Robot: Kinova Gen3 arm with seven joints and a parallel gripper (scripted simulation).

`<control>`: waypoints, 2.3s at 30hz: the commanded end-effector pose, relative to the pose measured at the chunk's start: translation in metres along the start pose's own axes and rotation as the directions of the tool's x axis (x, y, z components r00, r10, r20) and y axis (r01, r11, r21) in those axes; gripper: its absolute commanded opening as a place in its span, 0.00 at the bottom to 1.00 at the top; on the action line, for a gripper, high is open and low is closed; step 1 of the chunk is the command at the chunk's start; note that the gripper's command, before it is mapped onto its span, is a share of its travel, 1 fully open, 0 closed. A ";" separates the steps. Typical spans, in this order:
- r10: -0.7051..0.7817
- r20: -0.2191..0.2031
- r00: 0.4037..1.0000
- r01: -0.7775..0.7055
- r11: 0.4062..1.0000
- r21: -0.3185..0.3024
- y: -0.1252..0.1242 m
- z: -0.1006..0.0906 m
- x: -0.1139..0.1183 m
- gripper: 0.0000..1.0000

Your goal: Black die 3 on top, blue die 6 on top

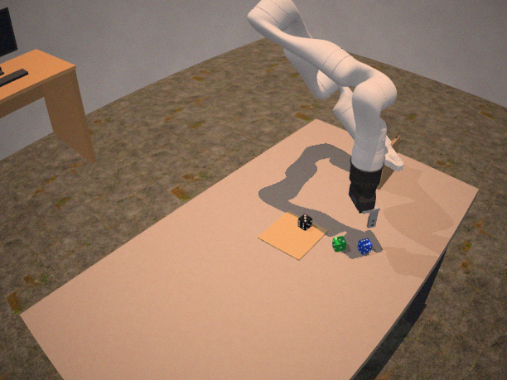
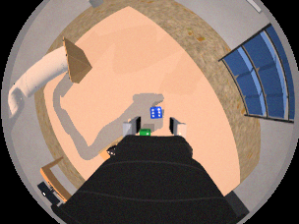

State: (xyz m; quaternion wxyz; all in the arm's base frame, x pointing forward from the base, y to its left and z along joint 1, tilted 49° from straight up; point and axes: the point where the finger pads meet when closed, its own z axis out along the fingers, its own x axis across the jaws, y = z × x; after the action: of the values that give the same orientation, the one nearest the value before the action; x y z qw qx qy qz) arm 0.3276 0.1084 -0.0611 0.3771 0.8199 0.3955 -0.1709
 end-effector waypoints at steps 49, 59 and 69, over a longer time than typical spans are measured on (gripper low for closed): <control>0.445 0.047 0.895 -0.445 0.896 -0.004 -0.018 0.010 -0.001 1.00; 0.665 0.063 0.744 -0.665 0.747 -0.024 -0.025 0.015 -0.001 1.00; 0.903 0.062 0.425 -0.902 0.428 -0.061 -0.030 0.023 0.000 1.00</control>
State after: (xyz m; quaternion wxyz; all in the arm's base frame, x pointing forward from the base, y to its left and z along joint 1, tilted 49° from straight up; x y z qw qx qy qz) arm 0.3067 0.1009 -0.0890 0.4320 0.8956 -0.1053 0.0124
